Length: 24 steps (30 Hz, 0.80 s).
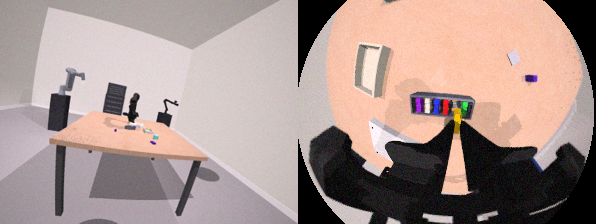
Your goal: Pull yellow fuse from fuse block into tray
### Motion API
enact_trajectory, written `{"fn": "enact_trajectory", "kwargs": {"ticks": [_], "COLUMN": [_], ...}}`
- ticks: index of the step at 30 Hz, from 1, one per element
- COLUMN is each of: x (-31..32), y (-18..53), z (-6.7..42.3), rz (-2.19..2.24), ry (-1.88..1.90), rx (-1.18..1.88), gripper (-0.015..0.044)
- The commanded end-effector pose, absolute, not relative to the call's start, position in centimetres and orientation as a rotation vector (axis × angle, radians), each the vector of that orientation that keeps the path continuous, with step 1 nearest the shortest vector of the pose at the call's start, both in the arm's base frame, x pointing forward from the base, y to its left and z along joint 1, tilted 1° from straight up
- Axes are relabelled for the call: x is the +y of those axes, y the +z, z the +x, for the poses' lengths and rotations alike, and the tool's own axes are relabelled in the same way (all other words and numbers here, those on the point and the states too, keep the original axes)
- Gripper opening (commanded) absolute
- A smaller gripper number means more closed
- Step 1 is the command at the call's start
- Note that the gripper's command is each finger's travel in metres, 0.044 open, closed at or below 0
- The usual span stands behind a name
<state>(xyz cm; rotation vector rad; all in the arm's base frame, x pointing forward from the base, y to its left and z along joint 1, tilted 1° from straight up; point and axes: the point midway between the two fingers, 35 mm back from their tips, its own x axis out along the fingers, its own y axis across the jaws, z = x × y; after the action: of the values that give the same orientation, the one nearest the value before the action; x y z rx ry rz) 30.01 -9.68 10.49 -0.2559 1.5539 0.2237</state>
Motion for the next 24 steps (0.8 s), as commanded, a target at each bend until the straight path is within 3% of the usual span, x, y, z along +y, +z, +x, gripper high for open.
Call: {"fn": "enact_trajectory", "kwargs": {"ticks": [1, 24], "x": [-9.7, 2.1], "y": [11.0, 10.9], "z": [30.0, 33.0], "rz": [-0.254, -0.247], "ry": [0.219, 0.227], "rx": [1.555, 1.55], "gripper": [0.0, 0.0]}}
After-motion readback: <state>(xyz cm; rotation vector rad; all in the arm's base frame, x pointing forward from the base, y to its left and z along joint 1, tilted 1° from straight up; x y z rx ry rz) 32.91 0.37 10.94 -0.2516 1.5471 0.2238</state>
